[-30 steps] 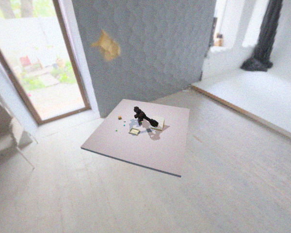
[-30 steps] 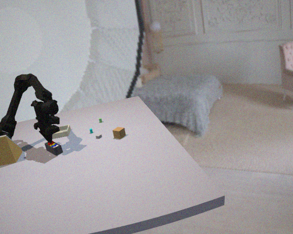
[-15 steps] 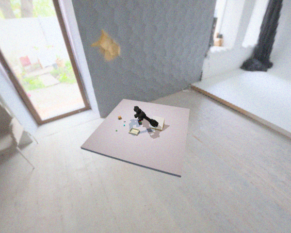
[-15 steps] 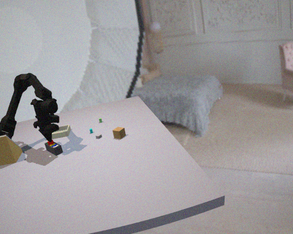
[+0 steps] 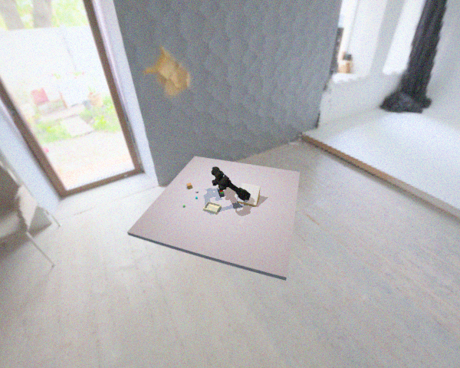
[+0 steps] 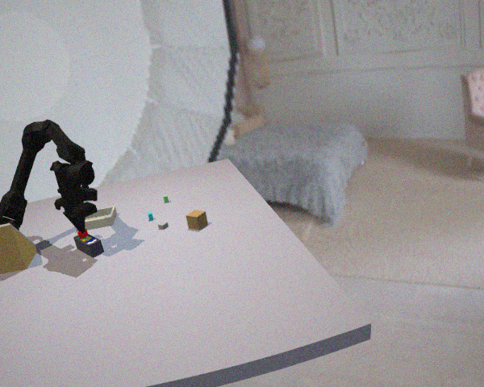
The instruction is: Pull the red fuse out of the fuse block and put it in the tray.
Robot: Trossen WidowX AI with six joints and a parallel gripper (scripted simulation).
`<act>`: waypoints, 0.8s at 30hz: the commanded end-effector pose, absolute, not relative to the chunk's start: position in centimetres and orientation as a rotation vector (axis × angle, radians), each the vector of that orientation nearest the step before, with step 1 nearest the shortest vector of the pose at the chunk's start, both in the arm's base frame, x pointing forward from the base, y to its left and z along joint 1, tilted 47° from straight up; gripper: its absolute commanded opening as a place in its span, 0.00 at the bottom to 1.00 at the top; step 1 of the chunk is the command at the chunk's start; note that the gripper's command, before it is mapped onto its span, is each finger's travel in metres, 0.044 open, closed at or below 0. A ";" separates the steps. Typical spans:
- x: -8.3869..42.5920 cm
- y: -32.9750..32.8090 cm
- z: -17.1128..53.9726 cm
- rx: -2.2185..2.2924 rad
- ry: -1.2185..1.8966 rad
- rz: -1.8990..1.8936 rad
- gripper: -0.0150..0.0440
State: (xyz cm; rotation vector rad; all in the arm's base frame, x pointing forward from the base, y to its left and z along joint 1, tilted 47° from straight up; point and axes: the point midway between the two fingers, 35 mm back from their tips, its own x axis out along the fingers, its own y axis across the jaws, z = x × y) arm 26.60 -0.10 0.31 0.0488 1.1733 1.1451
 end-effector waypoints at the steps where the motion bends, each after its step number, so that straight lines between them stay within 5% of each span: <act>1: 26.6 -0.3 0.5 0.040 1.174 1.147 0.25; 24: 26.7 -1.1 1.3 0.043 1.174 1.147 0.25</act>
